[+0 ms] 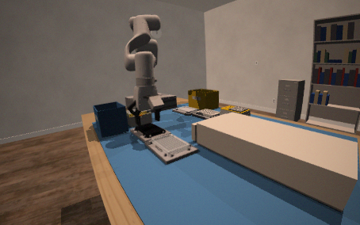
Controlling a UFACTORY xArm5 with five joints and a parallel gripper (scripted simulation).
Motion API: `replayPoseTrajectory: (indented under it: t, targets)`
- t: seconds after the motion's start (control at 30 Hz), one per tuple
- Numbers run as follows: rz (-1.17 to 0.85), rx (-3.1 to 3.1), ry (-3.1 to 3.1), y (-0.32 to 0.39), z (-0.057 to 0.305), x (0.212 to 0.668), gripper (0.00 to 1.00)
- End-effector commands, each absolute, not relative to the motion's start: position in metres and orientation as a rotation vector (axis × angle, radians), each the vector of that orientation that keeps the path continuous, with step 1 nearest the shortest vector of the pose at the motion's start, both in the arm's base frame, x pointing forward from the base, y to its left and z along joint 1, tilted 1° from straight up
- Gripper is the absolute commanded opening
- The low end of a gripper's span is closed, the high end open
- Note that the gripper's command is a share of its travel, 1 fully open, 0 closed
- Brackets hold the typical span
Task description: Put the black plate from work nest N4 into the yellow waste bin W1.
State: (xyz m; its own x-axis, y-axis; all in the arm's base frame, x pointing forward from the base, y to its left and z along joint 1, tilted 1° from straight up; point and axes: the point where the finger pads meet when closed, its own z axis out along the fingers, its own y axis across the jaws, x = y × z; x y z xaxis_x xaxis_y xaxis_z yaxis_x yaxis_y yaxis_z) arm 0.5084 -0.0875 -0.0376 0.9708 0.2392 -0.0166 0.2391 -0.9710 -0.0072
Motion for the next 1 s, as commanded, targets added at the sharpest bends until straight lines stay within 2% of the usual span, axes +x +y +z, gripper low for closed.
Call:
replayPoseTrajectory:
  t: [0.0,0.97]
  targets:
    - [0.021,-3.115,-0.378,-0.0877,-0.0427,0.5099,1.0]
    - [0.021,-3.115,-0.378,-0.0875,-0.0521,0.5097,1.0]
